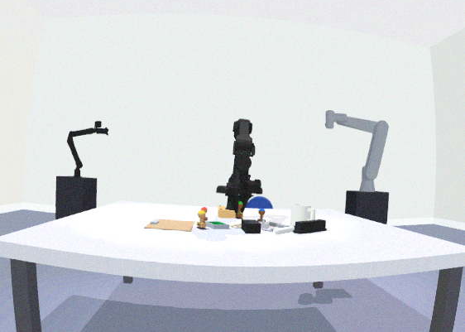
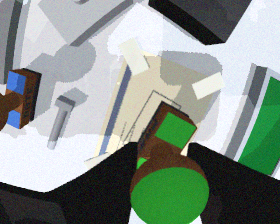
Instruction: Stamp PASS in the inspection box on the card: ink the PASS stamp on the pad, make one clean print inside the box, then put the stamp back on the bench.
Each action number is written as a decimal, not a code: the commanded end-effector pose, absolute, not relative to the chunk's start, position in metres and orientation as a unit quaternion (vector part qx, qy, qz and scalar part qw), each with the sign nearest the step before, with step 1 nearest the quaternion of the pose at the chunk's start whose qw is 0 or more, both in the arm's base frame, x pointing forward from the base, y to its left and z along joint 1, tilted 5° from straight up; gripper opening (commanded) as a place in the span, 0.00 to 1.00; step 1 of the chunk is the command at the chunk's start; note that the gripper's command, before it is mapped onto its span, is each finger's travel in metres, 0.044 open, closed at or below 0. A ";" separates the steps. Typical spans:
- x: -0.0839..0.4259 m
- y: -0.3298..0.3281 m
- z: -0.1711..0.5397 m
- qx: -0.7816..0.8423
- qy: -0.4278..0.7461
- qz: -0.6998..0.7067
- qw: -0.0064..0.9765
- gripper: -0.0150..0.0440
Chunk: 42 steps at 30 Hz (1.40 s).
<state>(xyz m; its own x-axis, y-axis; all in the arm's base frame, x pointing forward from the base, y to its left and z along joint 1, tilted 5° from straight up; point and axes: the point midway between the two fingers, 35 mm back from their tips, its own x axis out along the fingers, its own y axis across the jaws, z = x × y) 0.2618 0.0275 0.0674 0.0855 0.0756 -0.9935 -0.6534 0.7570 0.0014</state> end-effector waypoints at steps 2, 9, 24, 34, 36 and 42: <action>0.260 0.028 0.062 -0.229 0.627 0.259 0.698 0.25; 0.260 0.028 0.057 -0.229 0.627 0.259 0.698 0.25; 0.259 0.029 0.047 -0.229 0.626 0.259 0.699 0.25; 0.259 0.029 0.043 -0.228 0.626 0.259 0.699 0.25; 0.259 0.029 0.043 -0.228 0.626 0.259 0.699 0.25; 0.259 0.029 0.043 -0.228 0.626 0.259 0.699 0.25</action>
<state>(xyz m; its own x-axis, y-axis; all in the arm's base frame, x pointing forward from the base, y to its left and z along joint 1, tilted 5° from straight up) 0.2596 0.0288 0.0443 0.0834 0.0759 -0.9936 -0.6517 0.7585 0.0032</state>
